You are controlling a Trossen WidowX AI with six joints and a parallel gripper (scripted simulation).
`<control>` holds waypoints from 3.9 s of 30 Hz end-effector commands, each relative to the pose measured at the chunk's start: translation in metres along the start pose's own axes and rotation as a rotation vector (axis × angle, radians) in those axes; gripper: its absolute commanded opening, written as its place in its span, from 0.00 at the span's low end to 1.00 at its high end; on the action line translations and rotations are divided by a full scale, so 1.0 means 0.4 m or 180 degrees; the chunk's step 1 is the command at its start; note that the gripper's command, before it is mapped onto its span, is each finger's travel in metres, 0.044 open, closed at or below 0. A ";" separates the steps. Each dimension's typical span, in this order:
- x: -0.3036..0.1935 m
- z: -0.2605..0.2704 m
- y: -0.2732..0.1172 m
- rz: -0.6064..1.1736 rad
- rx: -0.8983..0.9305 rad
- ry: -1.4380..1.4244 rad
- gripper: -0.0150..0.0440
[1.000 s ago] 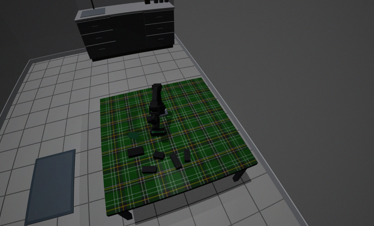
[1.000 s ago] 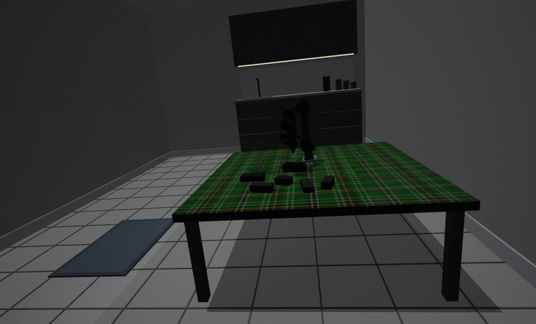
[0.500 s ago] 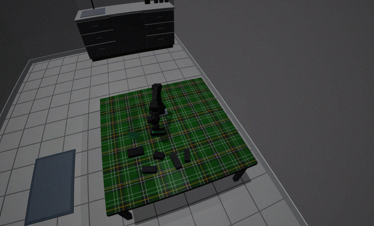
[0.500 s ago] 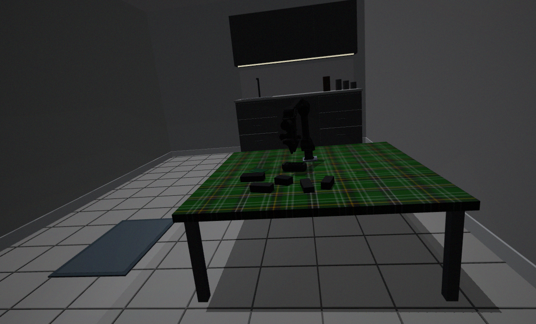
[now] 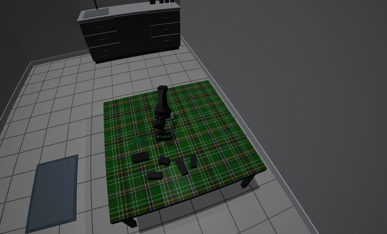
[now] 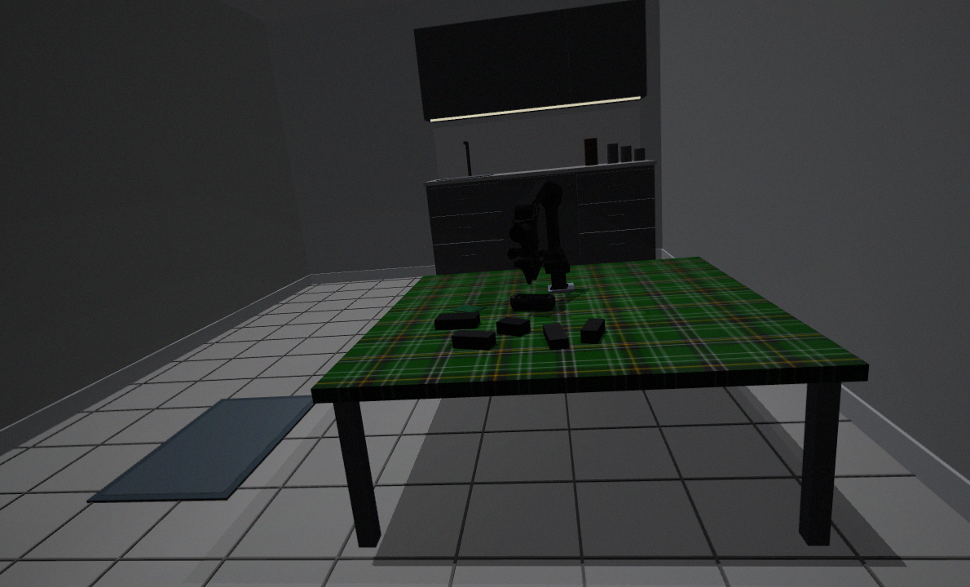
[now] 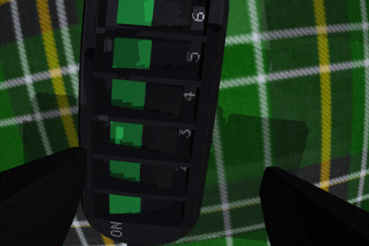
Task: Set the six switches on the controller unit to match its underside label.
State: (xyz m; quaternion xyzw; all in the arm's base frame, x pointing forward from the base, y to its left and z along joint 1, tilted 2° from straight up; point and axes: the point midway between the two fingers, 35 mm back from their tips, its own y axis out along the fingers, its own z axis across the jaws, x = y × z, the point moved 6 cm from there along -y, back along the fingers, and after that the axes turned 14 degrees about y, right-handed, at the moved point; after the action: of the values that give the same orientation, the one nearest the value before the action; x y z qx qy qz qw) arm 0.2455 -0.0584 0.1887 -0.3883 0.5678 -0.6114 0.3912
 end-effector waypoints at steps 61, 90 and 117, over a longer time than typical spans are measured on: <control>0.021 -0.074 -0.037 0.0012 -0.0027 -0.0034 0.25; 0.021 -0.073 -0.036 0.0014 -0.0024 -0.0053 1.00; -0.080 -0.185 0.096 0.0279 0.0880 -0.0046 0.25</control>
State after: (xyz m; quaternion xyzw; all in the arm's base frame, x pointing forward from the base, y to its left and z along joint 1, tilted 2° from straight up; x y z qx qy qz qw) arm 0.1923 -0.0019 0.1460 -0.3132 0.4927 -0.6602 0.4725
